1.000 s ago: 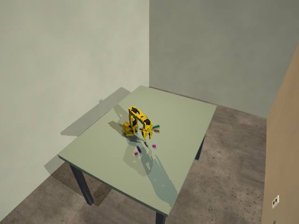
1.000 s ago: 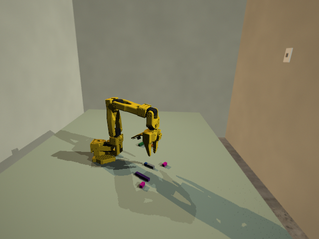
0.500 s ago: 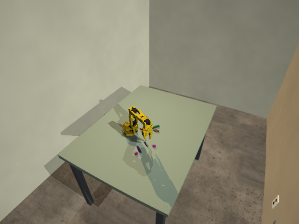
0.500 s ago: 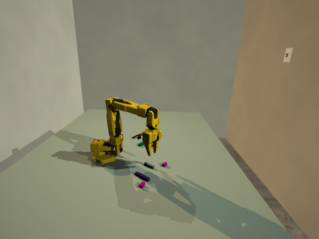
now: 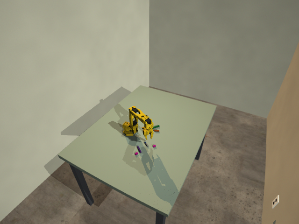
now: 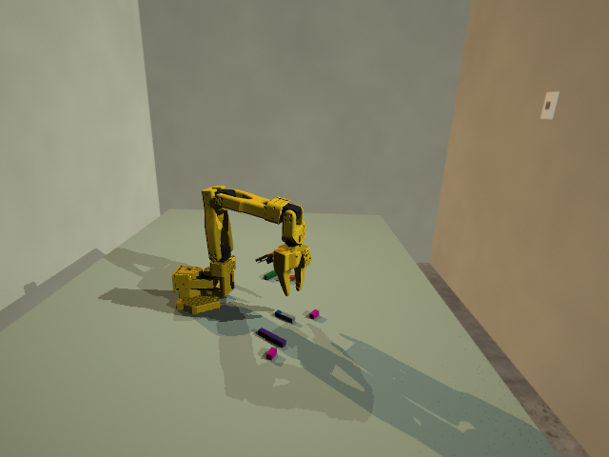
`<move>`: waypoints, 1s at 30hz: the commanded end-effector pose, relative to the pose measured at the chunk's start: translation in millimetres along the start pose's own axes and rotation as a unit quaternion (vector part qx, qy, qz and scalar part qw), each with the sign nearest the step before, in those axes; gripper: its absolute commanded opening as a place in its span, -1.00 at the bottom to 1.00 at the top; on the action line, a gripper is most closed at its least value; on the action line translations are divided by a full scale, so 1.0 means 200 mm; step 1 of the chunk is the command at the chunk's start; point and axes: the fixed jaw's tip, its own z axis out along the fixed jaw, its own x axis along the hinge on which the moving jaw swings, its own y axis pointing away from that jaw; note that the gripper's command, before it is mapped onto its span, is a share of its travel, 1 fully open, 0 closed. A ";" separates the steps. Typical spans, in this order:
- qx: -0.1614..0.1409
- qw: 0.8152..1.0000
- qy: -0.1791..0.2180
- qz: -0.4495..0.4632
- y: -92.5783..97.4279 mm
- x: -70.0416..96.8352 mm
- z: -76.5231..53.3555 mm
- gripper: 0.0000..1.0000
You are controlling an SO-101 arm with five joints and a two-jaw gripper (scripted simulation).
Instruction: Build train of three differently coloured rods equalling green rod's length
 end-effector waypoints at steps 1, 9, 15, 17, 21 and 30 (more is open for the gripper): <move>0.016 0.999 0.030 0.014 -0.04 0.02 -0.06 -0.65; 0.019 0.996 0.028 0.083 -0.09 0.00 -0.06 -0.65; 0.022 0.988 0.026 0.149 -0.14 -0.03 -0.06 -0.65; 0.023 0.986 0.025 0.160 -0.14 -0.04 -0.06 -0.65; 0.024 0.980 0.024 0.197 -0.17 -0.05 -0.06 -0.65; 0.029 0.948 0.018 0.317 -0.26 -0.12 -0.05 -0.64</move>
